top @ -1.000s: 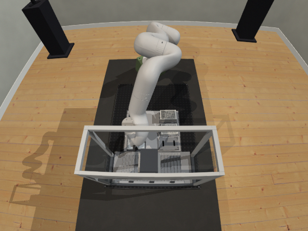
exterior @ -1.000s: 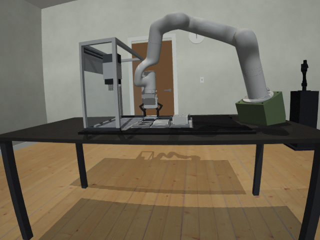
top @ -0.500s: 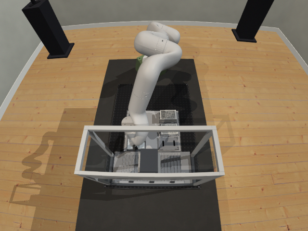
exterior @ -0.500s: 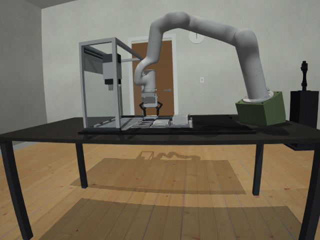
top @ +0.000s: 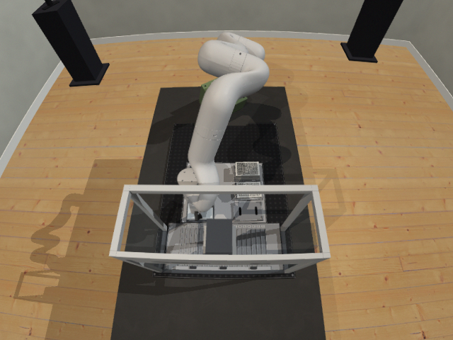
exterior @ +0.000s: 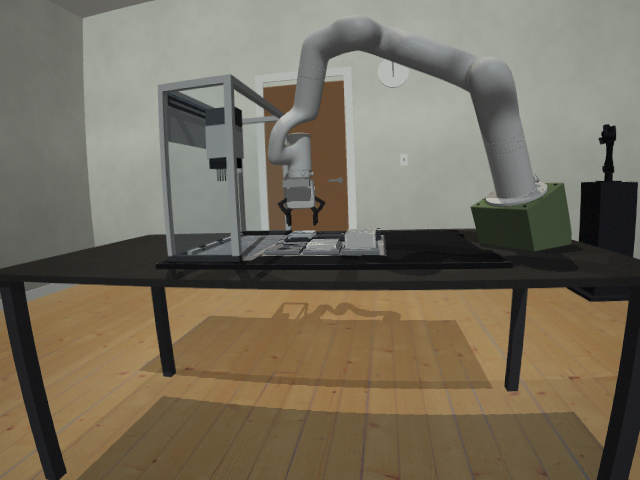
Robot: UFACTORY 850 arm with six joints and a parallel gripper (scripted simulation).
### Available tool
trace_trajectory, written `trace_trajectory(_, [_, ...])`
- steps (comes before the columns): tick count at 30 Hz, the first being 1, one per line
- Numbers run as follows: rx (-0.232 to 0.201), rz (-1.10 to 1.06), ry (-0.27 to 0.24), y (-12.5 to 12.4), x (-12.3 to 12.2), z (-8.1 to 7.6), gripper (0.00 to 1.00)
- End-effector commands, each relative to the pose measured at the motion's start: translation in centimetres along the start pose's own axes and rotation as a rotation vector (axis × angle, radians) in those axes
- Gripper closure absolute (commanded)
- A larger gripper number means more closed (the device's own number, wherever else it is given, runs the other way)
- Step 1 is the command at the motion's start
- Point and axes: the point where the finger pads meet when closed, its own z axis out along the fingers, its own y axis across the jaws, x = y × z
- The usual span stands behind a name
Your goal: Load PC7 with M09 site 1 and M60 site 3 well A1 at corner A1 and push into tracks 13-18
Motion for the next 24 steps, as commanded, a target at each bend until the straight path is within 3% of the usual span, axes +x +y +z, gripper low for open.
trace_trajectory(1, [-0.002, 0.000, -0.001, 0.1, 0.0, -0.7, 0.00])
trace_trajectory(24, [-0.002, 0.000, -0.001, 0.1, 0.0, -4.2, 0.00])
